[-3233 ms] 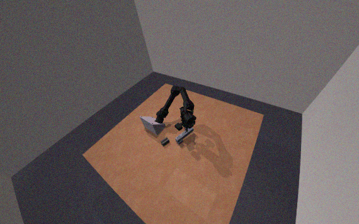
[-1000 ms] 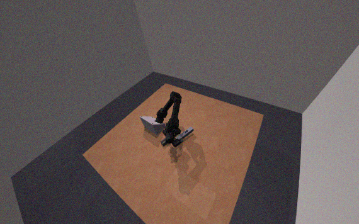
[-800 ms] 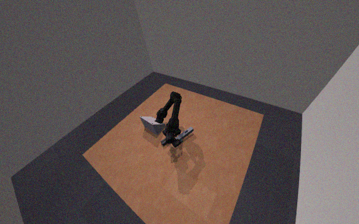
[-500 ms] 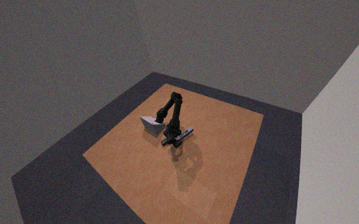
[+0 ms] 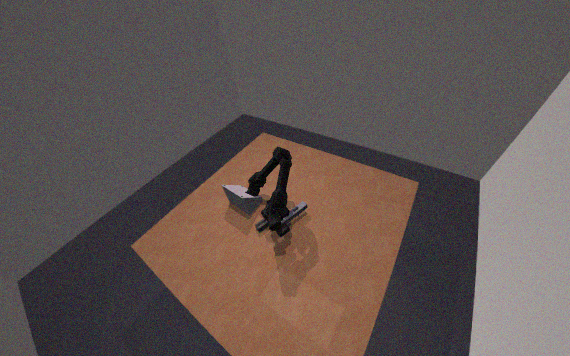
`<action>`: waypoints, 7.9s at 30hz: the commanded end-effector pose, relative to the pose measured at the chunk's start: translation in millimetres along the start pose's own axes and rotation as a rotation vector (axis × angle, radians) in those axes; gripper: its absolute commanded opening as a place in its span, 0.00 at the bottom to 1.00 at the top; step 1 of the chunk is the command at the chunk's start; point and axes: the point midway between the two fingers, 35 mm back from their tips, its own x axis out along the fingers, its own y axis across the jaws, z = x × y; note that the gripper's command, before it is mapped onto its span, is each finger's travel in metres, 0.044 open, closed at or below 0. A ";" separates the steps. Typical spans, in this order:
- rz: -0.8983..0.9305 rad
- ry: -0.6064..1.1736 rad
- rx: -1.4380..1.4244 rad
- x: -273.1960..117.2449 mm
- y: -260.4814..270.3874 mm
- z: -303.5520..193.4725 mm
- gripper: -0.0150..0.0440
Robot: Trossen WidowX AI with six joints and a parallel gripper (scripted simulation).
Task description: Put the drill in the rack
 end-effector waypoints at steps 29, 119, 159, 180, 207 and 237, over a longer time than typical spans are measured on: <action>0.002 -0.002 -0.001 8.2 1.0 2.8 0.25; 0.000 0.000 0.000 14.2 -0.1 -23.0 0.78; 0.002 -0.002 0.005 13.0 1.6 -37.8 0.25; 0.002 0.000 0.005 13.4 1.8 -69.1 0.25; 0.001 0.002 0.005 4.7 2.2 -89.1 0.25; 0.001 0.003 0.005 -15.7 1.9 -87.9 0.25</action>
